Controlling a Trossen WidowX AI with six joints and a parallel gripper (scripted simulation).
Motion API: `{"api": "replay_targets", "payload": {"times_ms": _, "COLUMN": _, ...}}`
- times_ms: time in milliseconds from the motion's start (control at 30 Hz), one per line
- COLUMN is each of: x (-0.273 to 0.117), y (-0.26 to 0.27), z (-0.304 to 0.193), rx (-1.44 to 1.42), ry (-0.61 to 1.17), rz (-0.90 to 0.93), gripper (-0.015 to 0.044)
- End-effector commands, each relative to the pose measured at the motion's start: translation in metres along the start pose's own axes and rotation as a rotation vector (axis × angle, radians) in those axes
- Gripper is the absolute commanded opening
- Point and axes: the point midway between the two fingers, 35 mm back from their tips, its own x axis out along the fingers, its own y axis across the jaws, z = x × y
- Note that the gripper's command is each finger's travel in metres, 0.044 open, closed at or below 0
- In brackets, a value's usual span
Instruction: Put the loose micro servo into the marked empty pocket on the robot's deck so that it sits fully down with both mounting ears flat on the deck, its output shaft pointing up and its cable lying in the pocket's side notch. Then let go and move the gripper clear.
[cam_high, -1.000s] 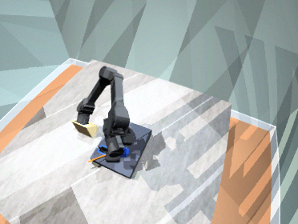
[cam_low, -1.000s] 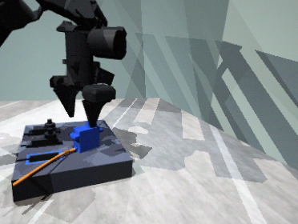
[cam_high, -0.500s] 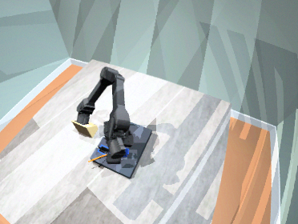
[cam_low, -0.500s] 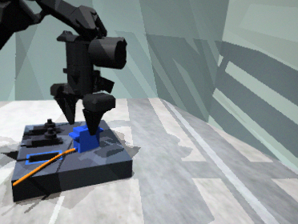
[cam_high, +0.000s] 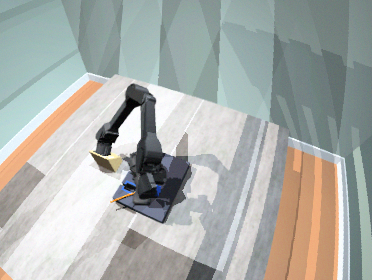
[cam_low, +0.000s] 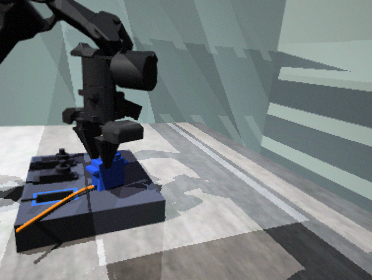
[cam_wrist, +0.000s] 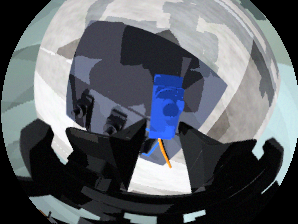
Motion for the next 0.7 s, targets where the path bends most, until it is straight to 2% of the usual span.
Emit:
{"api": "replay_targets", "payload": {"times_ms": 0, "x": 0.001, "y": 0.0, "z": 0.0, "rx": 0.006, "ry": -0.004, "rz": 0.003, "gripper": 0.0092}}
{"api": "replay_targets", "payload": {"times_ms": 133, "x": 0.001, "y": 0.0, "z": 0.0, "rx": 0.006, "ry": -0.004, "rz": 0.003, "gripper": 0.0065}}
{"api": "replay_targets", "payload": {"times_ms": 233, "x": -0.004, "y": 0.0, "z": 0.0, "rx": 0.006, "ry": -0.004, "rz": 0.002, "gripper": 0.0}}
{"api": "replay_targets", "payload": {"times_ms": 433, "x": -0.028, "y": 0.005, "z": -0.002, "rx": 0.007, "ry": -0.003, "rz": 0.002, "gripper": 0.0}}
{"api": "replay_targets", "payload": {"times_ms": 667, "x": -0.029, "y": 0.007, "z": -0.005, "rx": 0.007, "ry": -0.003, "rz": 0.002, "gripper": 0.0}}
